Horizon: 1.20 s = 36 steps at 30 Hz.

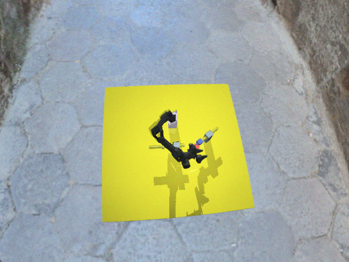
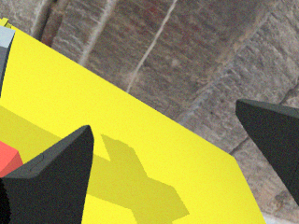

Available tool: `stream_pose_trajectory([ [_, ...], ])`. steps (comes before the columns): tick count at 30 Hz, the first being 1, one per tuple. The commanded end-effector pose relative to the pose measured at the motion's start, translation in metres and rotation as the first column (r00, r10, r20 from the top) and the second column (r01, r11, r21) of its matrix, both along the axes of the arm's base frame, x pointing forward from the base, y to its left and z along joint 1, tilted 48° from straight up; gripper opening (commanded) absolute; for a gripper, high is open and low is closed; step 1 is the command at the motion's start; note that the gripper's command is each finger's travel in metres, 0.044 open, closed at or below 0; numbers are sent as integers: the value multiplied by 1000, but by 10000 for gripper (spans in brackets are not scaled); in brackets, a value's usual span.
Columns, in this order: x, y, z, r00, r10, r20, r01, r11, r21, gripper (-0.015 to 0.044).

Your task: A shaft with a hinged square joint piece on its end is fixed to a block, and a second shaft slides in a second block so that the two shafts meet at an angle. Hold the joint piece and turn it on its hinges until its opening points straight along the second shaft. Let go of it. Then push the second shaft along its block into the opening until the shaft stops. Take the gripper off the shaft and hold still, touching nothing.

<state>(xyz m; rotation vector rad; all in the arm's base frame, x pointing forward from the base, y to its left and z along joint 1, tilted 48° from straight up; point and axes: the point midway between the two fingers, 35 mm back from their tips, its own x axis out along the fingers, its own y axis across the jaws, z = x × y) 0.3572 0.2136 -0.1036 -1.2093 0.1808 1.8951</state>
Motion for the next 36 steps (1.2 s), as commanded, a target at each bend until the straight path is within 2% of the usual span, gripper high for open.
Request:
stream_pose_trajectory([
  [1, -2, 1, -6, 995, -72, -63, 67, 995, -75, 440],
  [10, -5, 2, -14, 949, -275, -157, 227, 936, -270, 440],
  [18, -8, 1, -19, 871, -461, -169, 352, 827, -439, 440],
  [27, -11, 0, -21, 752, -650, -107, 473, 646, -599, 440],
  [36, -13, -2, -21, 605, -796, 20, 574, 419, -703, 440],
])
